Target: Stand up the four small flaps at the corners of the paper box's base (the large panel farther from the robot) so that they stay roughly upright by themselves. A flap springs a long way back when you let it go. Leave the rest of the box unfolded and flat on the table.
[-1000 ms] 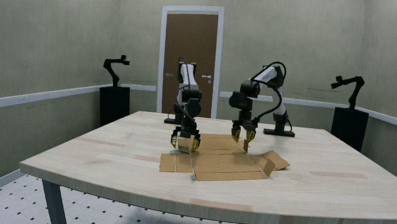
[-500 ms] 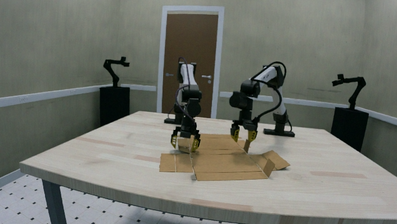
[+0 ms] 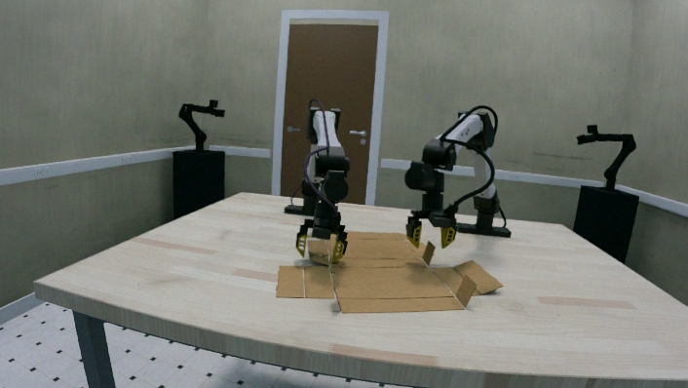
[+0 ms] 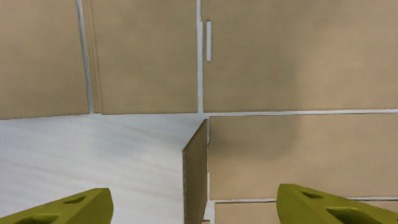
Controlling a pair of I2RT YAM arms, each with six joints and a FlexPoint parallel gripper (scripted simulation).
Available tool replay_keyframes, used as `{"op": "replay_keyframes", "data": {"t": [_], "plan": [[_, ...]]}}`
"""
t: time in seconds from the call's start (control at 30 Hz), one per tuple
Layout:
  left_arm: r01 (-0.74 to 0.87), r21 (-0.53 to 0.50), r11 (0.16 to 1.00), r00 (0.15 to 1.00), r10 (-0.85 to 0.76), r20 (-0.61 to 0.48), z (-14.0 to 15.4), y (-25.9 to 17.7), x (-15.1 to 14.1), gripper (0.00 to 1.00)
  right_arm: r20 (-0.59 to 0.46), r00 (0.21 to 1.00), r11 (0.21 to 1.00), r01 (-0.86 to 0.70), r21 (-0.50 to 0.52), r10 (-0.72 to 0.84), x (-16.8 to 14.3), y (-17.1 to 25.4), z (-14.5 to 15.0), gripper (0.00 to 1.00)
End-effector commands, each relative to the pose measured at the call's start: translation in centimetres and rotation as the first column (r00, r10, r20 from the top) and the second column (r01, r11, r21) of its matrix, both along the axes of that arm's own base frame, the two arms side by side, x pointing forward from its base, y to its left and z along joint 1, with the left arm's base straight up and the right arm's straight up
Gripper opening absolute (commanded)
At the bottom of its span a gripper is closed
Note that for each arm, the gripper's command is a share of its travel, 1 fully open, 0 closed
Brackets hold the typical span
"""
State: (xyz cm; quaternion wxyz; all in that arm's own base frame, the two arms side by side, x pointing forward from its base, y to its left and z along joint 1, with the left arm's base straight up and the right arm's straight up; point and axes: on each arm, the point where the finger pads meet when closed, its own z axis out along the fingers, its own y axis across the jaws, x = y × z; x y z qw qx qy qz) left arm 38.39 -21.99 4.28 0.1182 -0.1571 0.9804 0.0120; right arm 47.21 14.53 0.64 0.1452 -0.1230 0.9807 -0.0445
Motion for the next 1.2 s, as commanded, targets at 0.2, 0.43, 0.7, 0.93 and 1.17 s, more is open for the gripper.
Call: {"op": "replay_keyframes", "data": {"t": [0.2, 0.43, 0.7, 0.93, 1.17], "plan": [[0.012, -0.026, 1.000, 0.998, -0.010, 0.064, 2.9, 0.6, 0.5, 0.77, -0.031, 0.999, 1.000, -0.014, 0.004, 0.014, -0.3, 0.7, -1.2, 0.77], [0.011, -0.025, 1.000, 0.998, -0.009, 0.067, 2.4, 0.7, 0.5, 0.77, -0.031, 0.999, 1.000, -0.014, 0.004, 0.014, -0.3, 0.7, -1.2, 0.77], [0.005, -0.005, 1.000, 0.999, -0.004, 0.042, -1.3, 0.3, 0.9, 0.77, -0.031, 0.999, 1.000, -0.014, 0.004, 0.014, -0.3, 0.7, -1.2, 0.77], [0.006, -0.001, 1.000, 0.999, -0.006, 0.046, -3.0, 0.1, 0.7, 0.77, -0.031, 0.999, 1.000, -0.014, 0.004, 0.014, -0.3, 0.7, -1.2, 0.77], [0.002, 0.008, 1.000, 0.999, -0.003, 0.047, -3.4, -0.1, 1.1, 0.77, -0.031, 0.999, 1.000, -0.014, 0.004, 0.014, -0.3, 0.7, -1.2, 0.77]]}}
